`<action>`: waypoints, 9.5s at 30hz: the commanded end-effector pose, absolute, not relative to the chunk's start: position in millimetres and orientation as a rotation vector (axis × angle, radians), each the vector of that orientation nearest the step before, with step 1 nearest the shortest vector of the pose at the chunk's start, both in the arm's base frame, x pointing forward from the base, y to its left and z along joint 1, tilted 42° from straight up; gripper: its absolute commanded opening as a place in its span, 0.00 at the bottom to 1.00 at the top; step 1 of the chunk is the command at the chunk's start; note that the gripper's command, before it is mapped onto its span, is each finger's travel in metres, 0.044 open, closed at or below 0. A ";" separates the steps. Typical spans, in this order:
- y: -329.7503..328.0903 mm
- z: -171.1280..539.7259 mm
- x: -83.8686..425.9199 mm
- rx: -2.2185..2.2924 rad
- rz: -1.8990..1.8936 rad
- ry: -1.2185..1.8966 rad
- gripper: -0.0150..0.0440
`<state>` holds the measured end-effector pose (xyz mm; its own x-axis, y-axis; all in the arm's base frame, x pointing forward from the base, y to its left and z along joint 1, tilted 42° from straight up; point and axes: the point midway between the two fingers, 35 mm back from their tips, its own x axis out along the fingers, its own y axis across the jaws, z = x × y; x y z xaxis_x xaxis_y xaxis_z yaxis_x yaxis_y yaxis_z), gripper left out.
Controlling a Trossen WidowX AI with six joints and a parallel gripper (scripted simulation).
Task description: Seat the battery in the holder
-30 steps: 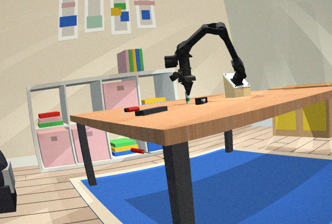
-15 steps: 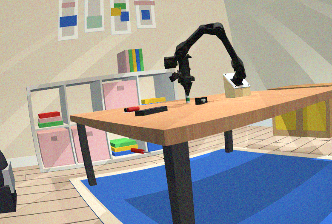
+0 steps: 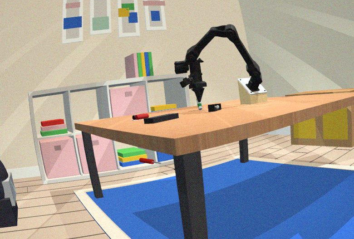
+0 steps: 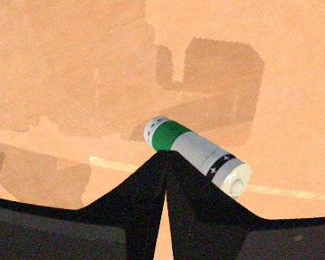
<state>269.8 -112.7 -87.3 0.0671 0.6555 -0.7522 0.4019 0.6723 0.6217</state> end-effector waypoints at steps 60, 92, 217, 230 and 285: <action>-144.3 -99.2 253.9 2.042 -1.173 1.566 0.64; -123.7 -123.5 256.9 2.043 -1.173 1.566 0.64; 38.4 42.0 326.1 0.208 0.815 0.912 0.36; 40.3 34.9 326.1 0.239 0.792 0.845 0.36; 39.8 17.5 299.3 0.295 0.743 0.712 0.36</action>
<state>303.8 40.2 20.2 0.5223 0.7045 -0.4805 -0.5178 0.7097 0.4777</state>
